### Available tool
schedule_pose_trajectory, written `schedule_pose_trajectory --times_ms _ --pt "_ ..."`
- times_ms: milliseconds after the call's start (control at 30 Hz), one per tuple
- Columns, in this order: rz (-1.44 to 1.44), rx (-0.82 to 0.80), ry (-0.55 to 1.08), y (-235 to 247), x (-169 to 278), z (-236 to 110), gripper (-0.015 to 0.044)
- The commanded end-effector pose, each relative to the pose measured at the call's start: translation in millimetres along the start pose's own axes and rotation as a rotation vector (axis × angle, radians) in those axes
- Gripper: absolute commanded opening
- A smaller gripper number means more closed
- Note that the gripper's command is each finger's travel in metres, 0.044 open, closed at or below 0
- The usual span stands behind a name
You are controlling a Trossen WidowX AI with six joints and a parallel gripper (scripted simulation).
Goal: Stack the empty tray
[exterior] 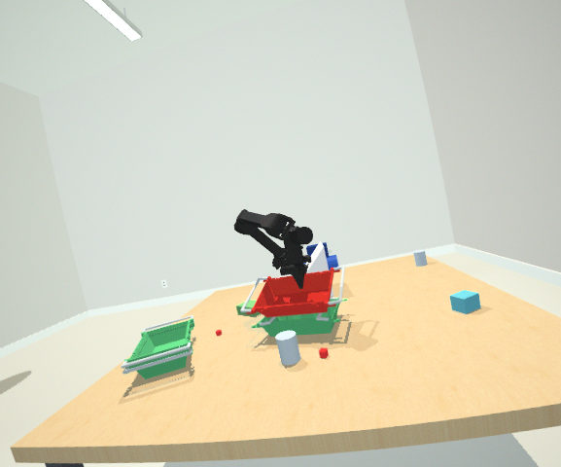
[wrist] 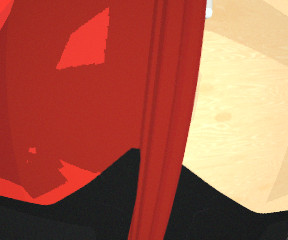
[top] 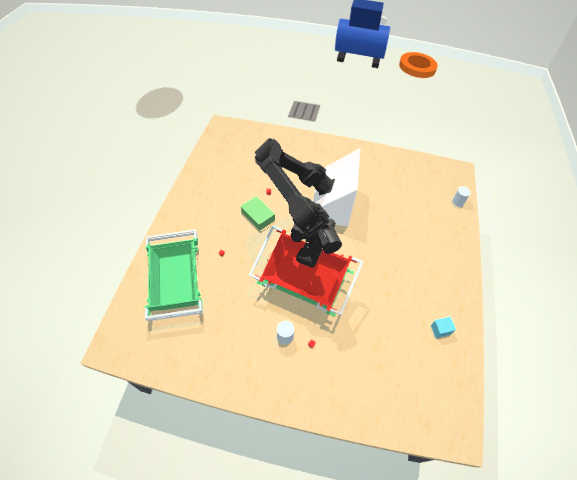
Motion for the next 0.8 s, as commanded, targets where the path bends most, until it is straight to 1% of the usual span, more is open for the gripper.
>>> schedule_pose_trajectory --times_ms 0,767 --pt "-0.003 0.01 0.0 -4 0 5 0.0" --pt "-0.003 0.01 0.0 -11 1 18 0.0"
Point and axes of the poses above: the point midway between the two fingers, 35 mm back from their tips, its own z axis out along the fingers, its own y axis across the jaws, x = y × z, the point moved 1 cm from there along -z, back along the fingers, and after that the axes turned 11 degrees about -z, right-handed, at the moved point
